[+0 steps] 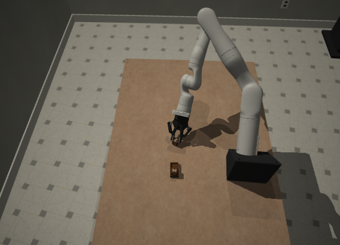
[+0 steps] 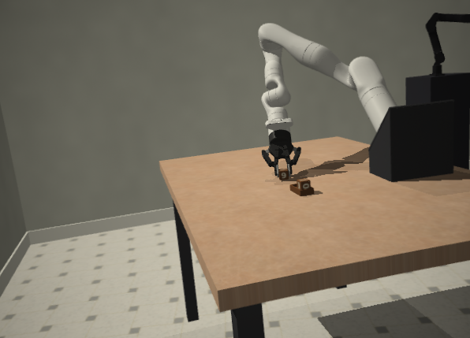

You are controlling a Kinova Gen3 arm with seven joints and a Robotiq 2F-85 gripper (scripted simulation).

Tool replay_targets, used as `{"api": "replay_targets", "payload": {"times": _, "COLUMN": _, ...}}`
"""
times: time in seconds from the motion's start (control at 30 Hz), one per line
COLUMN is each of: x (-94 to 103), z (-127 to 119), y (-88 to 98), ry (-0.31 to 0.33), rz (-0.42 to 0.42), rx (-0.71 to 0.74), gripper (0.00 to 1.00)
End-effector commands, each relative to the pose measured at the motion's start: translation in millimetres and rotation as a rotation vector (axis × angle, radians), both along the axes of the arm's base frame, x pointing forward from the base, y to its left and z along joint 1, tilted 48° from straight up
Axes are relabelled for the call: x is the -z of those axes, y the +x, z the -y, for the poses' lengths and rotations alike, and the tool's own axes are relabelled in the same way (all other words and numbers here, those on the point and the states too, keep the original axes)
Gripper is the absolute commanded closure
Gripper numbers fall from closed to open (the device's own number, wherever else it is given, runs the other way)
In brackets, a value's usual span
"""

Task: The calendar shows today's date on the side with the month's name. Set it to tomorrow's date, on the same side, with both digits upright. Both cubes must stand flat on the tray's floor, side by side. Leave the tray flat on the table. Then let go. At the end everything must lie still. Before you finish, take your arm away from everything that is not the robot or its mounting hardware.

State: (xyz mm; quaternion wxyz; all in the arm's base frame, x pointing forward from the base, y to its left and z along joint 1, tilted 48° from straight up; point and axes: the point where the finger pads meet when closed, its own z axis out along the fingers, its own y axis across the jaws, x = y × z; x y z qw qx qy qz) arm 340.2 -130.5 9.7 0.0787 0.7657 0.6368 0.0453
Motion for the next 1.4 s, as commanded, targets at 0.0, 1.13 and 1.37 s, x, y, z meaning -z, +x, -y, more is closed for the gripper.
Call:
{"api": "replay_targets", "payload": {"times": 0.0, "x": -0.3, "z": -0.6, "y": 0.4, "ry": 0.000, "rz": 0.001, "rx": -0.001, "gripper": 0.74}}
{"api": "replay_targets", "payload": {"times": 1.13, "x": 2.0, "z": 1.9, "y": 0.4, "ry": 0.000, "rz": 0.001, "rx": -0.001, "gripper": 0.74}}
{"api": "replay_targets", "payload": {"times": 1.37, "x": 2.7, "z": 2.7, "y": 0.4, "ry": 0.000, "rz": 0.001, "rx": -0.001, "gripper": 0.74}}
